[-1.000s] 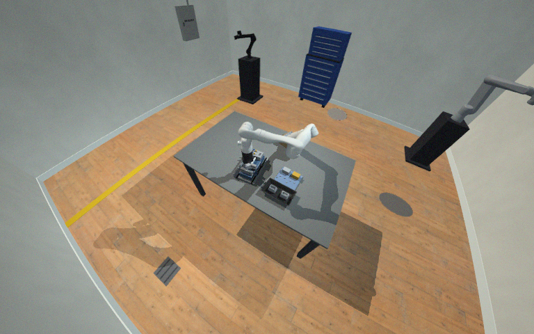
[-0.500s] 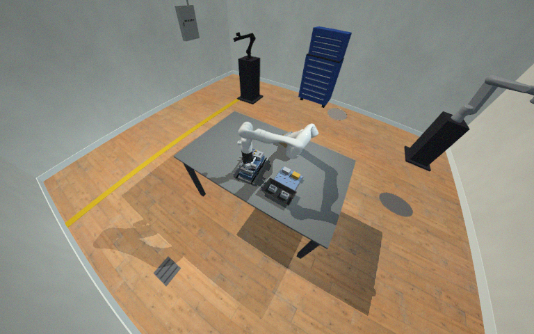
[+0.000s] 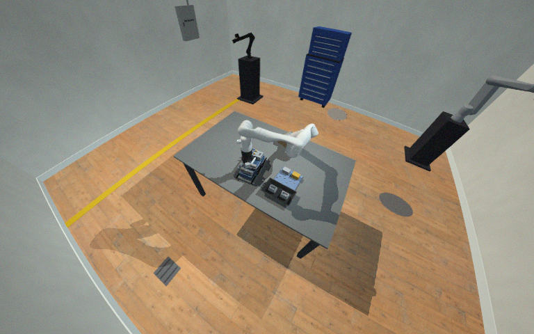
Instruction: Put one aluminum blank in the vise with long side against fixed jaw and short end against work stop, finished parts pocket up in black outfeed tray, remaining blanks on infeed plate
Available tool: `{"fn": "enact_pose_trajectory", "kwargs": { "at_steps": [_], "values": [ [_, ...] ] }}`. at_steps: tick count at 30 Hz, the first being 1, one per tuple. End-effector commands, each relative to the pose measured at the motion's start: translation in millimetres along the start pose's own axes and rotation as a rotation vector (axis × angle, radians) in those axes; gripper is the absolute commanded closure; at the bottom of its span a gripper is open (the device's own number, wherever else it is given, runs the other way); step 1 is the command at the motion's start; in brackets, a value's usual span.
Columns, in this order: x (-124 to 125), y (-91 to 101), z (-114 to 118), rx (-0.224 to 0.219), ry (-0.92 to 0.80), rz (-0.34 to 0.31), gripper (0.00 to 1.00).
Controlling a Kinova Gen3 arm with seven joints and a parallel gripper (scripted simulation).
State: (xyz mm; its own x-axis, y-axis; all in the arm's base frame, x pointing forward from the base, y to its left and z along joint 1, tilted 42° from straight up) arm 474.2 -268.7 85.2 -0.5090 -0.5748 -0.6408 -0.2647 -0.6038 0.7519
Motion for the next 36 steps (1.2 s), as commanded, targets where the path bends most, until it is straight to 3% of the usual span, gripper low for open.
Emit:
{"fn": "enact_pose_trajectory", "kwargs": {
  "at_steps": [1,25,36],
  "values": [
    [-0.3,8.1,0.7,0.002,-0.005,0.0,1.0],
    [-0.2,17.1,1.3,0.0,0.008,0.0,1.0],
    [-0.8,14.6,4.8,-0.008,0.255,-0.002,1.0]
  ]
}}
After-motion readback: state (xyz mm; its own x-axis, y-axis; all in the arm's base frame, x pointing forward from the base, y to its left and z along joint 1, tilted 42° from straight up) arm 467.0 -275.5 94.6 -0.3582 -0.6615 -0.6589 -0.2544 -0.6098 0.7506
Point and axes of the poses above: the point where the finger pads meet when closed, its own y axis back along the fingers, its own z axis across the jaws, x = y × z, the point moved 2 cm from there along y, back along the fingers, and after that the axes turned 2 degrees about y, right-handed, at the moved point
